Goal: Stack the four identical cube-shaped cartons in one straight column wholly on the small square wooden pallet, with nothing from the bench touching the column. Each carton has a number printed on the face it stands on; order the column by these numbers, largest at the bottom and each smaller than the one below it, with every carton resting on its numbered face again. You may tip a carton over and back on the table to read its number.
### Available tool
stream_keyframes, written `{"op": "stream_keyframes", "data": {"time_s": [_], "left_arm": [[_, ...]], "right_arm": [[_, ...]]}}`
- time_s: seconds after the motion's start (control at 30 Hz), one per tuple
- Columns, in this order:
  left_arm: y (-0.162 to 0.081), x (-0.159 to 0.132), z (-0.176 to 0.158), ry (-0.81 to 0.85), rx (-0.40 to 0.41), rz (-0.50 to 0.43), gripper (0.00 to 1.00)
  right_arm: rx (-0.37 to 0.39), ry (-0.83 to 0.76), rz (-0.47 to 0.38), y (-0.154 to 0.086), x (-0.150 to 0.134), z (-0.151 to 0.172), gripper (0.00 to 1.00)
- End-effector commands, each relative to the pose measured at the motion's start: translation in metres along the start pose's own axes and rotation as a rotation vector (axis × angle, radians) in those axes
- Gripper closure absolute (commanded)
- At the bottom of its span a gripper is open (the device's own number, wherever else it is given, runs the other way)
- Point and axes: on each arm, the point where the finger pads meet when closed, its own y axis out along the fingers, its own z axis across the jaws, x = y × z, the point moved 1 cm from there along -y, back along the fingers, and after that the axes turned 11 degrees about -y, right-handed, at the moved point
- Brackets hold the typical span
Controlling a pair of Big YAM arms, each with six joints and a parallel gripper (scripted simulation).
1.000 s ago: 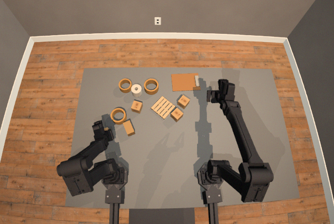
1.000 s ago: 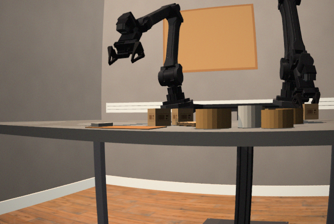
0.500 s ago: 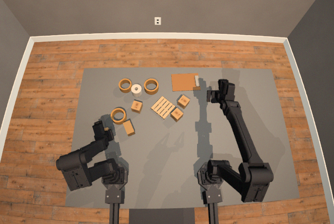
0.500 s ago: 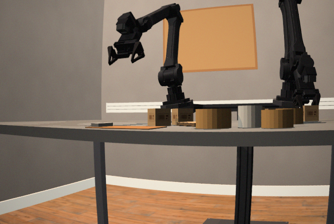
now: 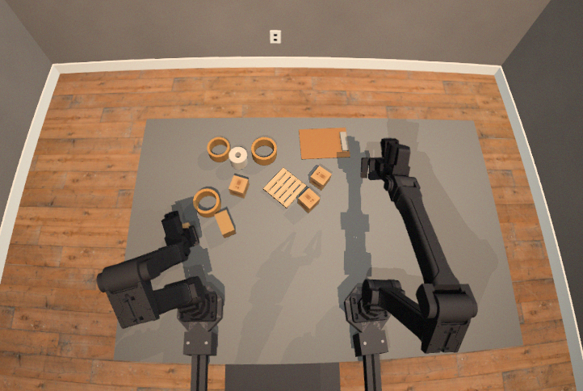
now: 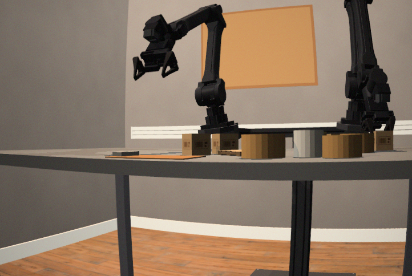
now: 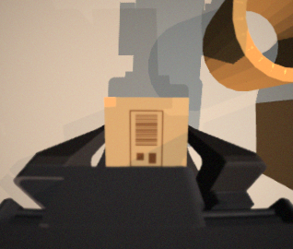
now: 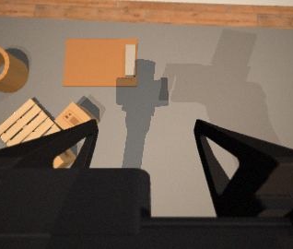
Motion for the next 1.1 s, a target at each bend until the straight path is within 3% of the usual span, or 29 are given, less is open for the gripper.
{"op": "stream_keyframes", "data": {"time_s": [0.0, 0.07, 0.1, 0.13, 0.17, 0.47, 0.8, 0.83, 0.87, 1.07], "left_arm": [[0.001, 0.000, 0.005, -0.005, 0.008, -0.005, 0.34], [0.001, 0.000, 0.005, -0.005, 0.008, -0.005, 0.34], [0.000, 0.003, 0.001, -0.004, 0.001, -0.008, 0.29], [-0.001, -0.007, 0.006, -0.008, 0.010, 0.007, 0.18], [-0.003, -0.006, 0.002, -0.004, 0.000, 0.000, 0.17], [-0.008, -0.025, 0.006, -0.012, 0.005, 0.034, 0.17], [-0.021, -0.026, 0.003, -0.004, 0.002, 0.033, 0.17], [-0.022, -0.022, 0.002, -0.004, 0.001, 0.028, 0.05], [-0.023, -0.018, 0.001, -0.005, 0.000, 0.022, 0.00], [-0.044, -0.014, 0.000, -0.006, -0.001, 0.015, 0.00]], "right_arm": [[-0.023, -0.008, -0.052, -0.010, 0.030, -0.012, 0.00], [-0.023, -0.008, -0.052, -0.010, 0.030, -0.012, 0.00], [-0.023, -0.008, -0.052, -0.010, 0.030, -0.012, 0.00], [-0.023, -0.008, -0.052, -0.010, 0.030, -0.012, 0.00], [-0.023, -0.008, -0.052, -0.010, 0.030, -0.012, 0.00], [-0.023, -0.008, -0.052, -0.010, 0.030, -0.012, 0.00], [-0.023, -0.008, -0.052, -0.010, 0.030, -0.012, 0.00], [-0.023, -0.008, -0.052, -0.010, 0.030, -0.012, 0.00], [-0.023, -0.008, -0.052, -0.010, 0.030, -0.012, 0.00], [-0.023, -0.008, -0.052, -0.010, 0.030, -0.012, 0.00]]}}
